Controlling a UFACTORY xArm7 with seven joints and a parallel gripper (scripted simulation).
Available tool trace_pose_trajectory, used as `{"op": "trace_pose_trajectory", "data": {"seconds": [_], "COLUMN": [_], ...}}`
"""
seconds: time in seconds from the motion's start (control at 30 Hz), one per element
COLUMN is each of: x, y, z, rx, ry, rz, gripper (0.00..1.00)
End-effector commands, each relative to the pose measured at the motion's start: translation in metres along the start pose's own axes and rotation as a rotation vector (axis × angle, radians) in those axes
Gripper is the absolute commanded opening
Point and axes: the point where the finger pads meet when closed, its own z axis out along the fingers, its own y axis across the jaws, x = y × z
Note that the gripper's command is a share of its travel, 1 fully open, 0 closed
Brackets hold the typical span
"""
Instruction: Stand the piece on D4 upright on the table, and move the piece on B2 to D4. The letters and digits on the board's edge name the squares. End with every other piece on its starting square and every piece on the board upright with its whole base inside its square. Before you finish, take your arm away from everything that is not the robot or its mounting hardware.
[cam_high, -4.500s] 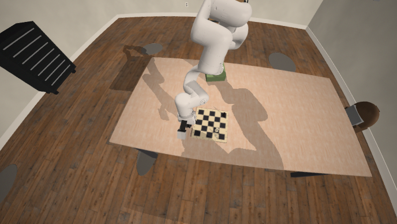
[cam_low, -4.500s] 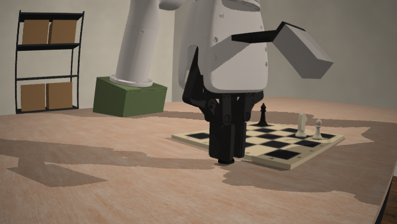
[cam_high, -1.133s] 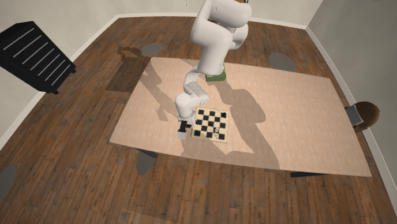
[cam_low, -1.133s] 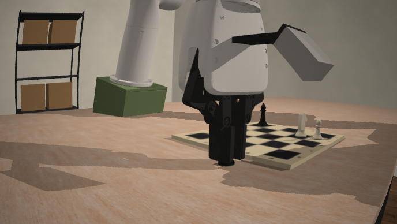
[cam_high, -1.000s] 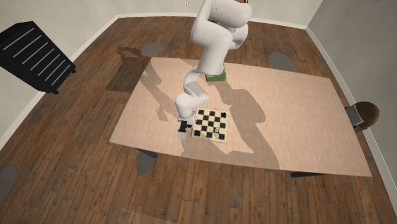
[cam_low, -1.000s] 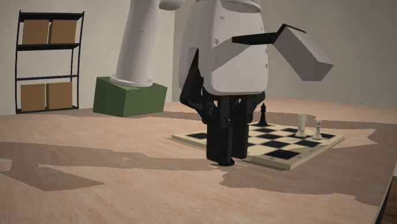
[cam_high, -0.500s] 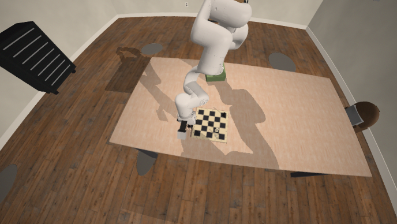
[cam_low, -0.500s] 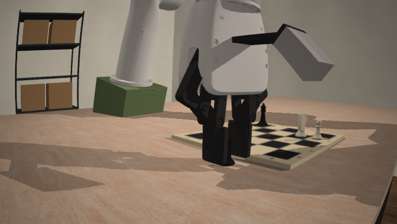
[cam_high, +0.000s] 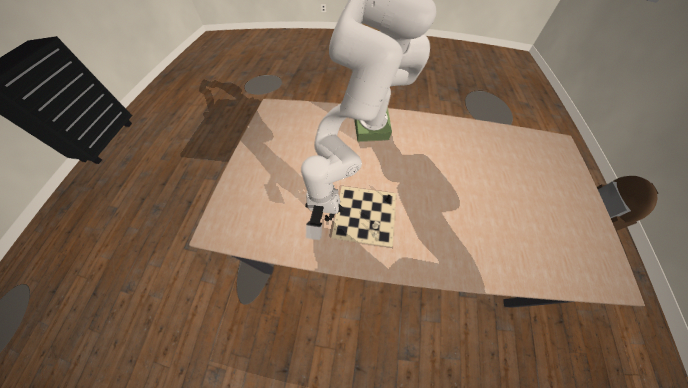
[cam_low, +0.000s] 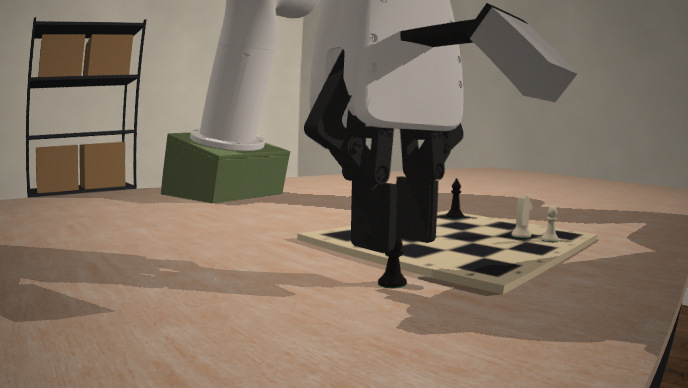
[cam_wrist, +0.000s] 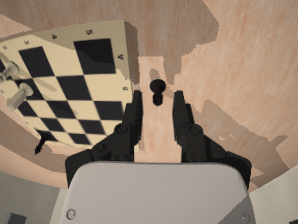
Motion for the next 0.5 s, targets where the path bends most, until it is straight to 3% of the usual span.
{"op": "trace_pose_trajectory", "data": {"seconds": [0.0,0.23,0.47], "x": [0.001,0.001,0.001], "y": [0.0,0.0,0.0], "z": [-0.022,-0.056,-0.069], "rx": [-0.003,-0.003,-0.003], "ry": [0.002,0.002,0.002], "rz": [0.001,0.001,0.001], "gripper": [0.34,0.34,0.34]}}
